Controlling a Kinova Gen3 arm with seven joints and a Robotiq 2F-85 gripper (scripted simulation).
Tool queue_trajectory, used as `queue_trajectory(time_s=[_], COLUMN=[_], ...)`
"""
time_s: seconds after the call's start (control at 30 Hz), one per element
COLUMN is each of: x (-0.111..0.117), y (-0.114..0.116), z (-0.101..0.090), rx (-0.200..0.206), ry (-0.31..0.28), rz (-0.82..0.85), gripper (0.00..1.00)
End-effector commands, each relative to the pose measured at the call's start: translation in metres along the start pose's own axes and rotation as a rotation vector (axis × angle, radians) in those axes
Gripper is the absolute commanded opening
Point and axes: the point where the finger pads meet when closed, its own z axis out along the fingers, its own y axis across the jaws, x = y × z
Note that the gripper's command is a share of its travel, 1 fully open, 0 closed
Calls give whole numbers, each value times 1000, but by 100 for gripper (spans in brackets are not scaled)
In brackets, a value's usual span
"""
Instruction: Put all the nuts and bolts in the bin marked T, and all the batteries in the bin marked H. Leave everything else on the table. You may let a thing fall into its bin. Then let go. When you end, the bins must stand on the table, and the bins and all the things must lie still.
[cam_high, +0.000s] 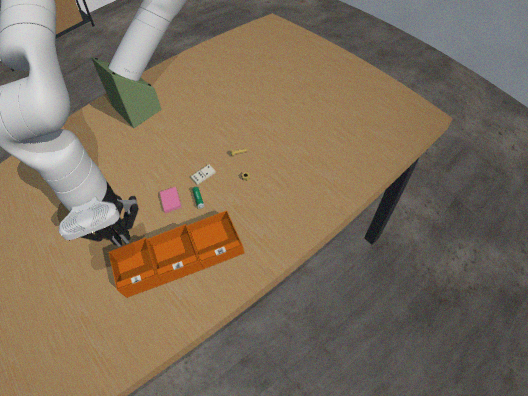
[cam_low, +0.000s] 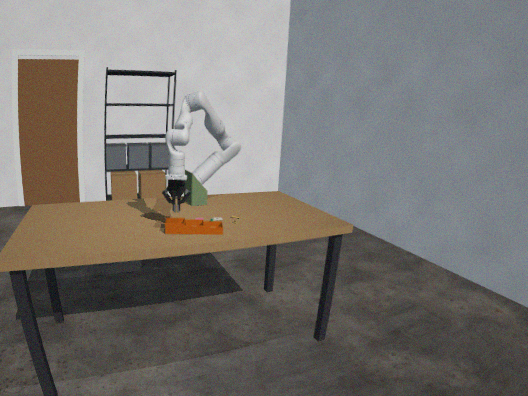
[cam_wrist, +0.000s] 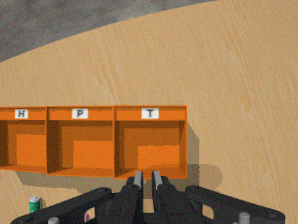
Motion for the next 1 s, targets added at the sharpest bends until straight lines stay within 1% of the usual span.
queue_trajectory(time_s=[0.0, 0.13, 0.47, 0.53, 0.77, 0.97], x=[1, 1, 1, 1, 1, 1], y=[0, 0, -50, -50, -84, -84], z=[-1, -1, -1, -1, -1, -1], rx=[-1, -1, -1, -1, -1, -1], ry=[2, 2, 2, 2, 2, 2], rz=[0, 0, 0, 0, 0, 0], gripper=[9, 9, 9, 9, 9, 9])
